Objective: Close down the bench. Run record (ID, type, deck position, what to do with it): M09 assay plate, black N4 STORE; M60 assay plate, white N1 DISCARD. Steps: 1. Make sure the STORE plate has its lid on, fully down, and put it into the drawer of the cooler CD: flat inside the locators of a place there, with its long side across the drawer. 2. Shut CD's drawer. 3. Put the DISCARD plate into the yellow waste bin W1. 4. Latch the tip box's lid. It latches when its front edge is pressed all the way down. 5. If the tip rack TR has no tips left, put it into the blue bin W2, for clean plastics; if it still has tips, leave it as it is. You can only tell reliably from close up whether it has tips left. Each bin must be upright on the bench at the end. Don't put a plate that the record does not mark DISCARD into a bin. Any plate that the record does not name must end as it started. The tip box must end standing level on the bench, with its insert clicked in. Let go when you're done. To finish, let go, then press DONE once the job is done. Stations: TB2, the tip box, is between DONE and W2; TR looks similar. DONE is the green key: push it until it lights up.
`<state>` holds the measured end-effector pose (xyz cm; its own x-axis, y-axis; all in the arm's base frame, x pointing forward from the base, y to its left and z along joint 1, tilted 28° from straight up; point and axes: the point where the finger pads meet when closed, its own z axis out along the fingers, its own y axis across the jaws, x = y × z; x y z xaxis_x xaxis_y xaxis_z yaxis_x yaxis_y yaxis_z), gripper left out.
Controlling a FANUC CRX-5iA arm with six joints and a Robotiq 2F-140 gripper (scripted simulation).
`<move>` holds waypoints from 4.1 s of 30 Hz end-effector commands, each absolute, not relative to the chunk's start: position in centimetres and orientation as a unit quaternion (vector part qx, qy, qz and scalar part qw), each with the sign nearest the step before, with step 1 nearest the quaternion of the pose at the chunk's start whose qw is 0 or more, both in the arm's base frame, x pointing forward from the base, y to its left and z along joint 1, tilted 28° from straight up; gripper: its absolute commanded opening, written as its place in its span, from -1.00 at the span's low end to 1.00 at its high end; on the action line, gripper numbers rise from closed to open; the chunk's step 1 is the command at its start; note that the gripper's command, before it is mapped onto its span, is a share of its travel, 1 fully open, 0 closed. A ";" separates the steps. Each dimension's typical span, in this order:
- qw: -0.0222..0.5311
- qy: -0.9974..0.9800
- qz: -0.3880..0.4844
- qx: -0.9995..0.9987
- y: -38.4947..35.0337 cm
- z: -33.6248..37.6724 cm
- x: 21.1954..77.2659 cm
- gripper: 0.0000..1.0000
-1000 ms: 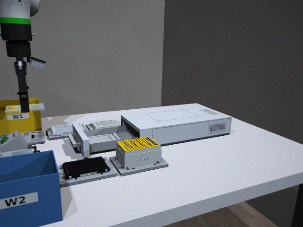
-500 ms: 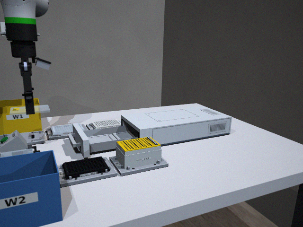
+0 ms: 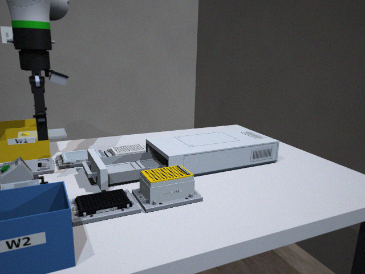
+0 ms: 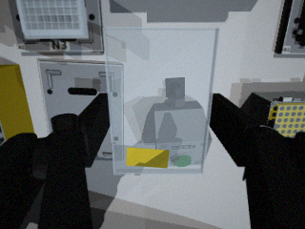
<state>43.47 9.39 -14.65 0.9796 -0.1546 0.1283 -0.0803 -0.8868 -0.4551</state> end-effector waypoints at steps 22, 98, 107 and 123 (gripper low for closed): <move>0.230 0.060 -0.081 -0.968 4.1 -16.8 45.8 -0.80; 0.230 0.060 -0.081 -0.968 -11.1 -22.9 52.3 -0.80; 0.230 0.060 -0.081 -0.968 -13.2 -23.7 53.1 -0.80; 0.230 0.060 -0.081 -0.968 -14.0 -24.1 53.5 -0.80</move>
